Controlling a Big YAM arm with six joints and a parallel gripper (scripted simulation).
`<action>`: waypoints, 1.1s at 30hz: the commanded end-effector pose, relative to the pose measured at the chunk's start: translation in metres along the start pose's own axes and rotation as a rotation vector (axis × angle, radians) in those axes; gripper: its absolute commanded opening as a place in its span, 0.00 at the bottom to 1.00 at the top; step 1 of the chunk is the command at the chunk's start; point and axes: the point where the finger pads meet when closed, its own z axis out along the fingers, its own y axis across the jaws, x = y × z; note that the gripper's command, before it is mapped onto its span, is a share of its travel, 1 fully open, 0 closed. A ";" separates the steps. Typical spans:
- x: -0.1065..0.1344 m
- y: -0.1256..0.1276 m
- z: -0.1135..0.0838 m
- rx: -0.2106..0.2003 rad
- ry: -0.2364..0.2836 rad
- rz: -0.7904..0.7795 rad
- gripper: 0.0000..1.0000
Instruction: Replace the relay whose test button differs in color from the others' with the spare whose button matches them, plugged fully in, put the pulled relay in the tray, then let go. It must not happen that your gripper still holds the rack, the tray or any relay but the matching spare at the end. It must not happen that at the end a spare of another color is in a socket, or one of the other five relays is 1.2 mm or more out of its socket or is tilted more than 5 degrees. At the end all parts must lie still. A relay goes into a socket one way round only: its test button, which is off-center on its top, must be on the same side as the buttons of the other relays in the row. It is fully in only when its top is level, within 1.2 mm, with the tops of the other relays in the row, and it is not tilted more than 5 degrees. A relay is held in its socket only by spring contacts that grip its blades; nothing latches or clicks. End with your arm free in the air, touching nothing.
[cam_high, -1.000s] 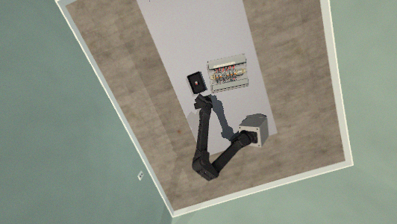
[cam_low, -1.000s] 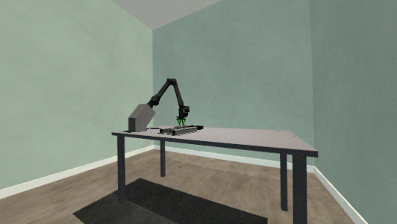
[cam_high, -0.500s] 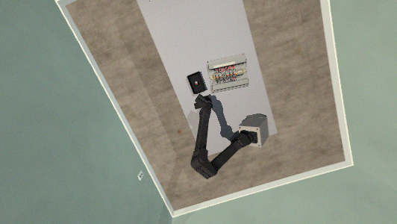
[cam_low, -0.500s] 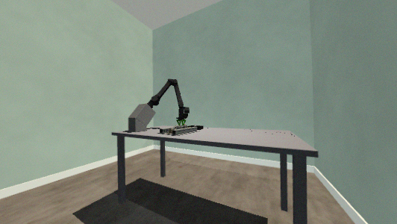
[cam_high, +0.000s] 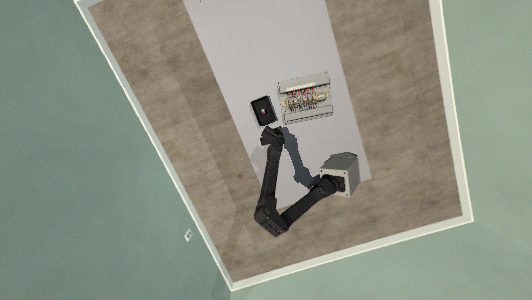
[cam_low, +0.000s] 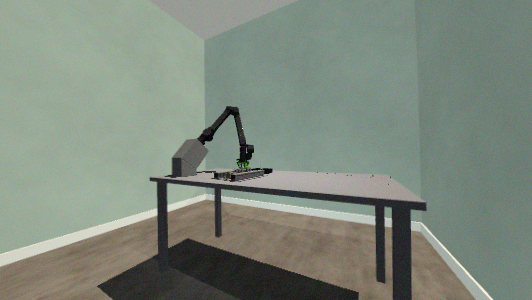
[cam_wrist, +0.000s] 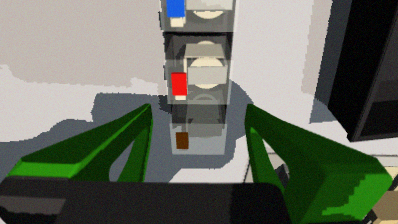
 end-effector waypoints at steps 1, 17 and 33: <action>-0.009 -0.004 0.004 0.012 -0.014 -0.008 0.59; -0.012 -0.006 -0.002 0.026 -0.024 -0.013 0.59; -0.011 -0.006 -0.002 0.026 -0.023 -0.012 0.59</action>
